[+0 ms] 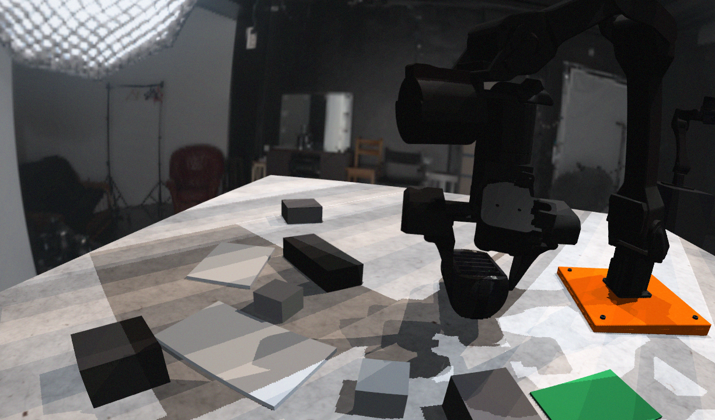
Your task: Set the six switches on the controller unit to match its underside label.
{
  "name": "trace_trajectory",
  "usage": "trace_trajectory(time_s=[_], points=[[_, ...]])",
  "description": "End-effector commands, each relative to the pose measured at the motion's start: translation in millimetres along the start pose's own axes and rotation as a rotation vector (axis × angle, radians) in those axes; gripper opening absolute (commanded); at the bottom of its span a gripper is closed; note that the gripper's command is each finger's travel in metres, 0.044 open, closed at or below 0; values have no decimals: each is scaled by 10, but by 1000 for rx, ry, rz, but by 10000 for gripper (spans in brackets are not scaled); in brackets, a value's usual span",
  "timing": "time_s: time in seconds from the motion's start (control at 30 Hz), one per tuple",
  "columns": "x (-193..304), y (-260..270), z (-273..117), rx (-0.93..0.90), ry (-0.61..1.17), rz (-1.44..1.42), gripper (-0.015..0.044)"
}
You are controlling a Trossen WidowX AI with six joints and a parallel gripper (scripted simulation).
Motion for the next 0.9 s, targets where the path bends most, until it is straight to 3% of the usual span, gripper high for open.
trace_trajectory(time_s=[0.0, 0.87], points=[[35, -5, -52, 7, -8, -2, 336], [219, -28, -208, 1, -58, -3, 336]])
Point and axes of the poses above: the point midway between the two fingers, 35 mm back from their tips, its own z axis out along the fingers, its own y axis across the jaws, x = y × z, the point moved 7 cm from there along -z, back along the fingers, and after that the axes turned 7 degrees about z, right-handed, at the moved point
